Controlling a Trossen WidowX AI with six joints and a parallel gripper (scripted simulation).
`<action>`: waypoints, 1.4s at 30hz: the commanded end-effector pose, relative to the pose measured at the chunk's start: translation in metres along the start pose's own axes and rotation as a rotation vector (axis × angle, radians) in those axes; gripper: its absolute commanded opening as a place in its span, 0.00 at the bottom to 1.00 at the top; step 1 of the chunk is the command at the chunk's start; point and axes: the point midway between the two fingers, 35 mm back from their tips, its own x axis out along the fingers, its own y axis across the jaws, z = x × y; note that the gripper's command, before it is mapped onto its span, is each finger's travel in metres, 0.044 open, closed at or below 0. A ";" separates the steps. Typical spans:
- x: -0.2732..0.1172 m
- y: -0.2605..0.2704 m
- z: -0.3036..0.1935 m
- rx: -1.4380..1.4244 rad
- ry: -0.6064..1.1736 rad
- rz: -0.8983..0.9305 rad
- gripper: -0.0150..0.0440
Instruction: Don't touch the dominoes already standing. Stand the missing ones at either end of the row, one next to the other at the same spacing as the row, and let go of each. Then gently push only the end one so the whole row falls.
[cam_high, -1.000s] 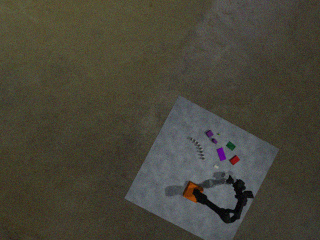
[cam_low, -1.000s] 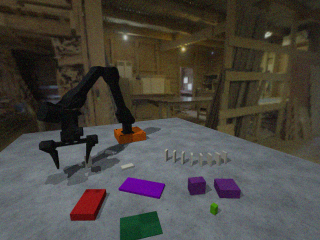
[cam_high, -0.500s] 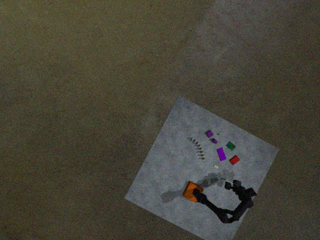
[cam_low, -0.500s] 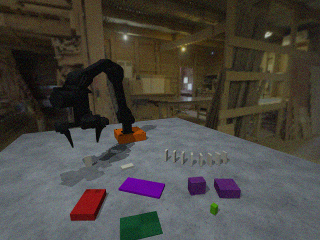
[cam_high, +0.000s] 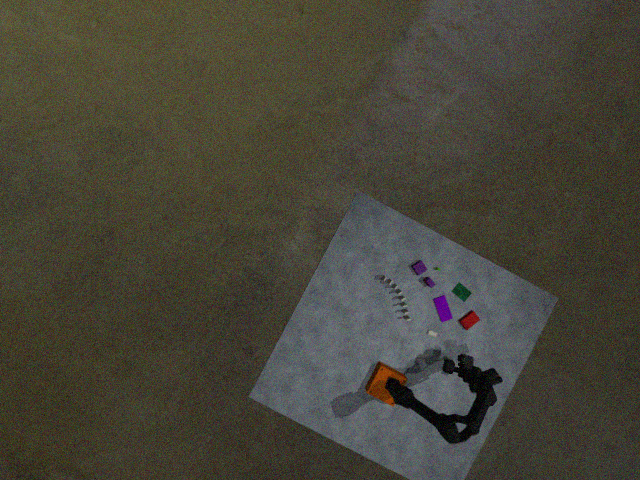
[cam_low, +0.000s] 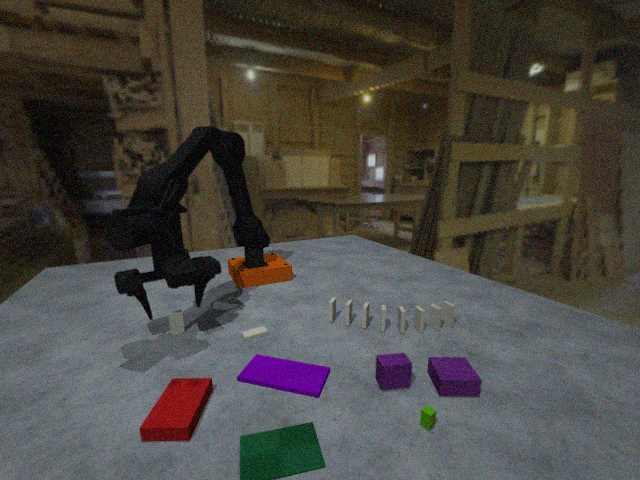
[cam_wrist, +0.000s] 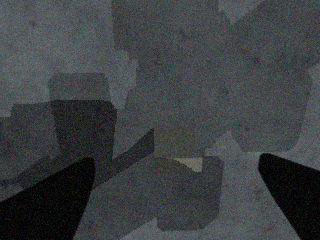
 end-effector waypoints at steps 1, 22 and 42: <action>0.011 0.001 -0.001 -0.006 0.006 0.000 1.00; 0.026 0.001 -0.002 -0.006 0.006 0.000 0.73; -0.010 -0.004 0.003 -0.005 0.004 0.000 0.44</action>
